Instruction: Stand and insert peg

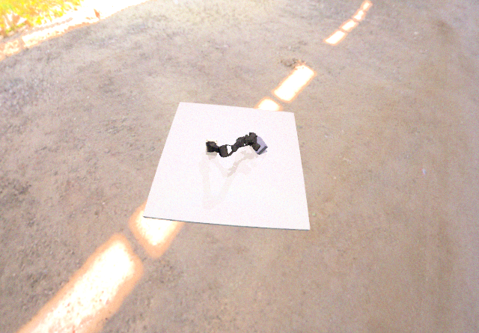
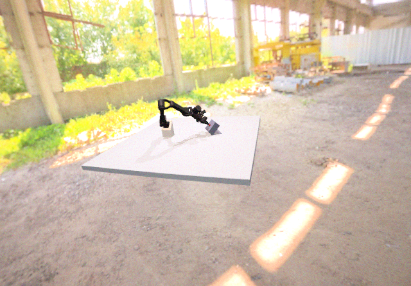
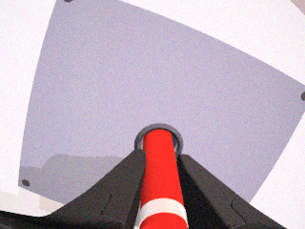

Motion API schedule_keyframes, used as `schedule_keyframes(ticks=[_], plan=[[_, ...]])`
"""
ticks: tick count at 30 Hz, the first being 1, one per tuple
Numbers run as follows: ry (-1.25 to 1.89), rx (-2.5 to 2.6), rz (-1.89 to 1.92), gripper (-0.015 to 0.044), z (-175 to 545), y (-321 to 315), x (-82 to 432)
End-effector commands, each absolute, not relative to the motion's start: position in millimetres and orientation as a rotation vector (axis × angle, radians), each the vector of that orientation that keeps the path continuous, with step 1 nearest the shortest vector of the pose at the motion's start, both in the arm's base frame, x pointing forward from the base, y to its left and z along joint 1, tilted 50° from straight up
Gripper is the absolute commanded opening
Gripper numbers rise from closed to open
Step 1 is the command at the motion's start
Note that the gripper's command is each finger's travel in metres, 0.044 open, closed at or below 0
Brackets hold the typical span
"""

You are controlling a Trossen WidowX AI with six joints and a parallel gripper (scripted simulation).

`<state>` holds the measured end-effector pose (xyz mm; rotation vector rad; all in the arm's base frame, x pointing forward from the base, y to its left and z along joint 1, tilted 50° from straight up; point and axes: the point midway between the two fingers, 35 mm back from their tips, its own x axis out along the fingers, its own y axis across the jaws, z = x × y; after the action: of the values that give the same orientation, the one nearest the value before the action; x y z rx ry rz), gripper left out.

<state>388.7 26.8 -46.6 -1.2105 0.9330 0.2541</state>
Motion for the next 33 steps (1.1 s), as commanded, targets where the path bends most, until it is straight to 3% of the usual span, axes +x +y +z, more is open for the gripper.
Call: schedule_keyframes(ticks=[1, 9, 26, 33], plan=[[0.937, -1.214, 0.263, 0.0, -50.0, 26.3, 388.5], [0.933, -1.211, 0.254, 0.0, -47.0, 26.7, 388.8], [0.934, -1.21, 0.255, 0.044, -44.6, 27.8, 387.4], [0.935, -1.21, 0.257, 0.044, -38.0, 31.3, 383.3]])
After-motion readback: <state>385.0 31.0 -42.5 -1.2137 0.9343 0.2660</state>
